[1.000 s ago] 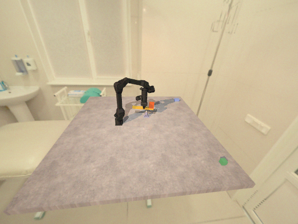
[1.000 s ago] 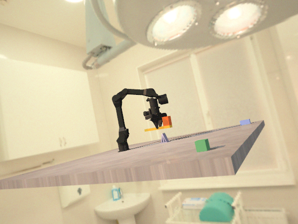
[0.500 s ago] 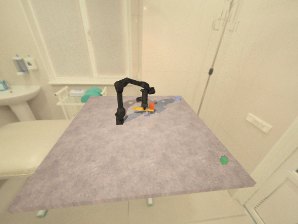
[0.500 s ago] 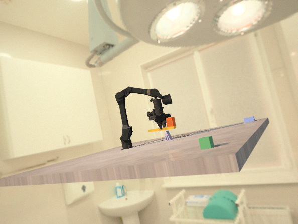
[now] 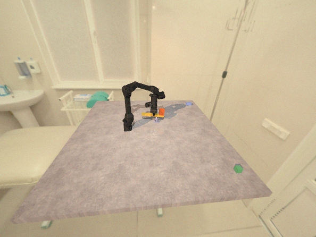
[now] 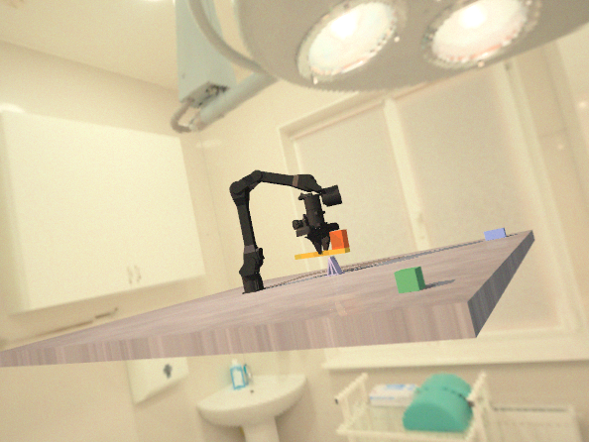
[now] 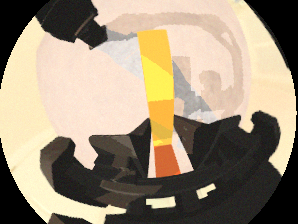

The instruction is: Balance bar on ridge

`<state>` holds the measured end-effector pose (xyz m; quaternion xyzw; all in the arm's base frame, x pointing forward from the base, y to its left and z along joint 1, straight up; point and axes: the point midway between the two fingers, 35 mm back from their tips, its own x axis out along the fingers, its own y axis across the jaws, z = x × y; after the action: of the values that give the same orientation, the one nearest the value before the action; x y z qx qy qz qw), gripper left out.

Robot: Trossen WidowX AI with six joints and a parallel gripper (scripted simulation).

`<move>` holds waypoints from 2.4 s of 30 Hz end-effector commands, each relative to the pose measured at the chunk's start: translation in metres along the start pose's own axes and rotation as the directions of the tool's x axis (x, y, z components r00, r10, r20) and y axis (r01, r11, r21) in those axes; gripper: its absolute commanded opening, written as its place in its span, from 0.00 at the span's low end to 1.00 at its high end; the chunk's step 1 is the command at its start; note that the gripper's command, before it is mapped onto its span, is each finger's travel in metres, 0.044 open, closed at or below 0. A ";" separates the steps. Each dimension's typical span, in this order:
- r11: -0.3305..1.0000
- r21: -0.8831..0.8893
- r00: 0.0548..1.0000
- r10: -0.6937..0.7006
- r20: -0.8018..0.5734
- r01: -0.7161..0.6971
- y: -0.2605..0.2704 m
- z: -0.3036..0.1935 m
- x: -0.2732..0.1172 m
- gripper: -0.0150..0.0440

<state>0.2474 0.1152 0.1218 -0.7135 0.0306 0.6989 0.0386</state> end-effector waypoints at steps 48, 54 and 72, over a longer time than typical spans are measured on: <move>1.000 -0.004 1.000 -0.002 -0.005 0.002 0.000 -0.001 0.004 0.25; 1.000 -0.004 1.000 -0.002 -0.005 0.002 0.000 -0.001 0.004 0.25; 1.000 -0.004 1.000 -0.002 -0.005 0.002 0.000 -0.001 0.006 0.25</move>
<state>0.2478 0.1152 0.1171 -0.7148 0.0299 0.6975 0.0392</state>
